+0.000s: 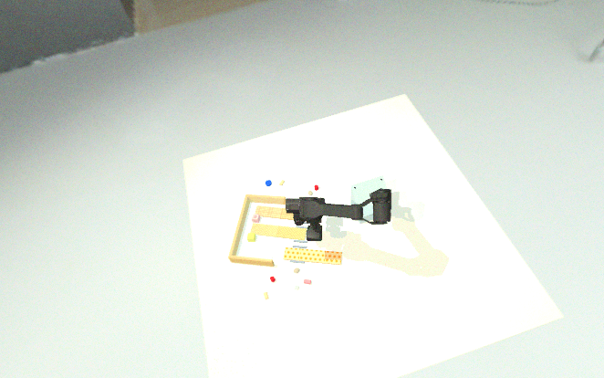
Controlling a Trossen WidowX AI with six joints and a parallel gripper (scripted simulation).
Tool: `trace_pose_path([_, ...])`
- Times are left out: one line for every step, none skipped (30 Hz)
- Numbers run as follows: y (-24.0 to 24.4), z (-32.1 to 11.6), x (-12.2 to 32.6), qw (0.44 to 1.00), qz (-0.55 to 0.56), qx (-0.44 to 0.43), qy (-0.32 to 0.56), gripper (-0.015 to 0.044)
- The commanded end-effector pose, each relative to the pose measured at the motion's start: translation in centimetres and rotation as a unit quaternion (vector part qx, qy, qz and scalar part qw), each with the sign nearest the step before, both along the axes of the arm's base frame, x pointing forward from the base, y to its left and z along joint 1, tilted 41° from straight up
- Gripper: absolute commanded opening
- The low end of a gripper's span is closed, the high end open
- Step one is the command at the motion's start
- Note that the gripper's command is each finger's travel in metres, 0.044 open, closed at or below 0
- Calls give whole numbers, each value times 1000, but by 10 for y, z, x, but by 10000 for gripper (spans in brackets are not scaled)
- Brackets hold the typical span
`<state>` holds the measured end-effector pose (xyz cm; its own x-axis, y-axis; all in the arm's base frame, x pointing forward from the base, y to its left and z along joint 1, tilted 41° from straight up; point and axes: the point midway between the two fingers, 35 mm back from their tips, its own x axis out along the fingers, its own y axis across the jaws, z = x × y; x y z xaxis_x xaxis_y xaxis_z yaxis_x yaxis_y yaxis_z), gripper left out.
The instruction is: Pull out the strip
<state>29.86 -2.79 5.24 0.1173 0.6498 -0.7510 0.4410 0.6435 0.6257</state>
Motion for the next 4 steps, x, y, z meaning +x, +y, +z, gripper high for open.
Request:
trace_pose_path([-1,0,-1,1000,2,-2,0,0])
trace_pose_path([-1,0,-1,1000,2,-2,0,0])
trace_pose_path([-1,0,-1,1000,2,-2,0,0])
trace_pose_path([-1,0,-1,1000,2,-2,0,0])
